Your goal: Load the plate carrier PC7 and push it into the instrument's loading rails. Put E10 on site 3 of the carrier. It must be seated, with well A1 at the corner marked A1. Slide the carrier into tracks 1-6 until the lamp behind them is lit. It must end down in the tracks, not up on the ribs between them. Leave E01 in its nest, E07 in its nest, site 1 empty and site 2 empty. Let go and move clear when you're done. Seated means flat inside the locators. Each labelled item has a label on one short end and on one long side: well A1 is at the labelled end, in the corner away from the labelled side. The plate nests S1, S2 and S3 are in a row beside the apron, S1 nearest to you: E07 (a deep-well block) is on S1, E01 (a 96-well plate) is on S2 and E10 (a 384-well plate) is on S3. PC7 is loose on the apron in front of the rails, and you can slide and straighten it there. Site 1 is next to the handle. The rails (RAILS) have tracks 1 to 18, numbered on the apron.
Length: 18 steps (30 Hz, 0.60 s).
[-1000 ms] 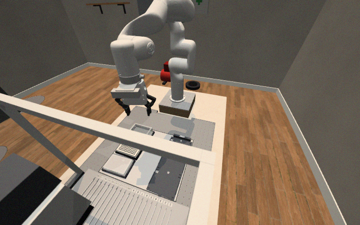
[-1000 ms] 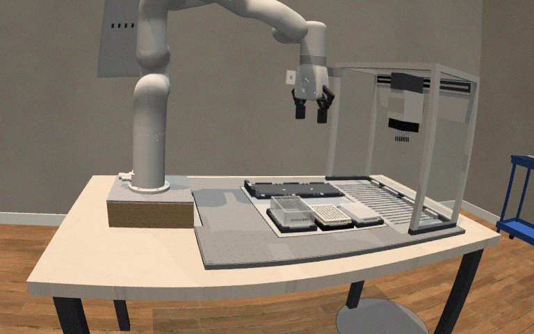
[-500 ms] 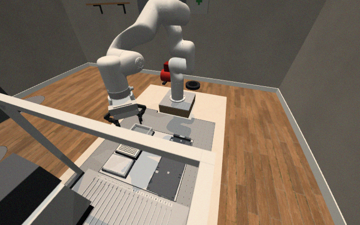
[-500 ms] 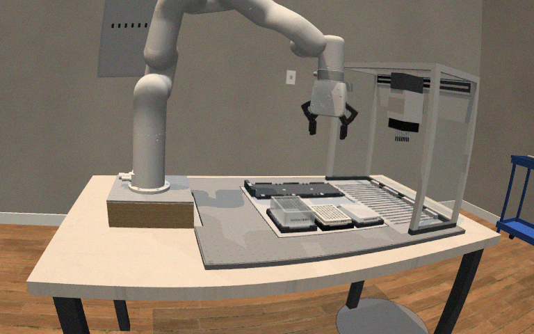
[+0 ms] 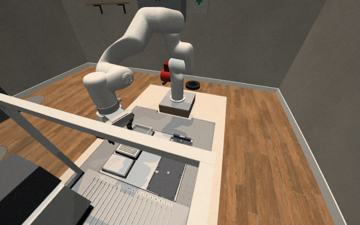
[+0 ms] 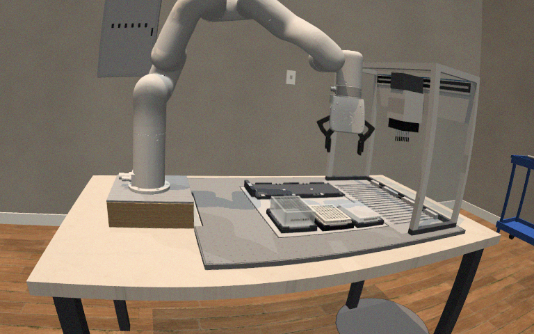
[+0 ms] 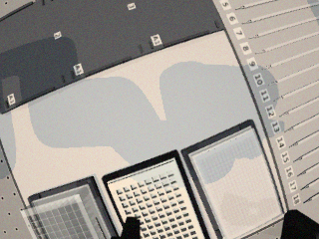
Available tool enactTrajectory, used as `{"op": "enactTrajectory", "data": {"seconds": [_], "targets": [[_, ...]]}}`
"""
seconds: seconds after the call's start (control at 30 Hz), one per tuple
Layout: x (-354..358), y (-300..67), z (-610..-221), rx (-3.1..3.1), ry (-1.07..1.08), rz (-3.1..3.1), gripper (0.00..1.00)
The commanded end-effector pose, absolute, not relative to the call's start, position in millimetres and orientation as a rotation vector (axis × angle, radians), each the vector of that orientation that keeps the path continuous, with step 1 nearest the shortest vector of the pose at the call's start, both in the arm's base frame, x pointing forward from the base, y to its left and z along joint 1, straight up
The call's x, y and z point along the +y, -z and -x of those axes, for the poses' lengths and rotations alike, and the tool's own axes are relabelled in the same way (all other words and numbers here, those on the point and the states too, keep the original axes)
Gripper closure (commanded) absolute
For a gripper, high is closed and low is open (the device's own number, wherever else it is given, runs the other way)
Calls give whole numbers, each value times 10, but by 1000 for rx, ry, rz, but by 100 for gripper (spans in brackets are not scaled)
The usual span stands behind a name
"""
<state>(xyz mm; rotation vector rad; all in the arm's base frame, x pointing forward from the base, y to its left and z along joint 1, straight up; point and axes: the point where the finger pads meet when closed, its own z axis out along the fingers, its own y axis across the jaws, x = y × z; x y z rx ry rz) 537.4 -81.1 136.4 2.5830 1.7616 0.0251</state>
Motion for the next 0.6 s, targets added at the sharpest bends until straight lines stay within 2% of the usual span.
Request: {"op": "enactTrajectory", "data": {"seconds": [0.0,0.27,0.57], "targets": [[-905,-1249,-5535,1947,-16,-2451,0],[-1074,-1010,-5808,2258,-9,-2173,0],[-1196,-838,-6006,2265,-9,-2164,0]]}}
